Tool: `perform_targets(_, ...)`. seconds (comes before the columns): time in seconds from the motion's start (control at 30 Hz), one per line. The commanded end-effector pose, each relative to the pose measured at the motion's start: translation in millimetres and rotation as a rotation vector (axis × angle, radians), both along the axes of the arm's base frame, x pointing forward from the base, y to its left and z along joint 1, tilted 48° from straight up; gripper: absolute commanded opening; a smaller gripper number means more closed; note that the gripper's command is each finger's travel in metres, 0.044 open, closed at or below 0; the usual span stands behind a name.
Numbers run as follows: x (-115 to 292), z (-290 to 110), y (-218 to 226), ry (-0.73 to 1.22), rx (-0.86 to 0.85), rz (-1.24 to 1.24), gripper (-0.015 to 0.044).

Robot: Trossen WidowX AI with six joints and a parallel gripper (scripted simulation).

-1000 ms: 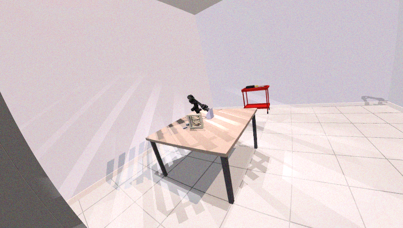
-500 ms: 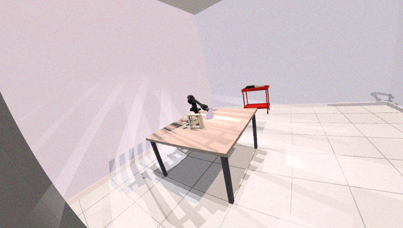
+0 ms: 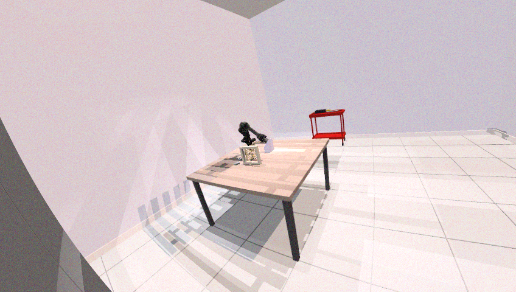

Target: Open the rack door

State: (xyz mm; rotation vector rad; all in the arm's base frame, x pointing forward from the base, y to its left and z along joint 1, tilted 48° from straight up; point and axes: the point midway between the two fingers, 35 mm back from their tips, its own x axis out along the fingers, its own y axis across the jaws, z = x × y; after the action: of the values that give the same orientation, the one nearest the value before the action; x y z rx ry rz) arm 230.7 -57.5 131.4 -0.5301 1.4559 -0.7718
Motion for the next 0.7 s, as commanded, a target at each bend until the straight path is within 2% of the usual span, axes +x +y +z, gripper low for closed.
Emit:
perform_targets(0.0, 1, 8, -7, 0.048, -0.002, 0.050, 0.0014)
perform_targets(0.67, 7, 30, -26, 0.204, 0.007, 0.192, 0.0014)
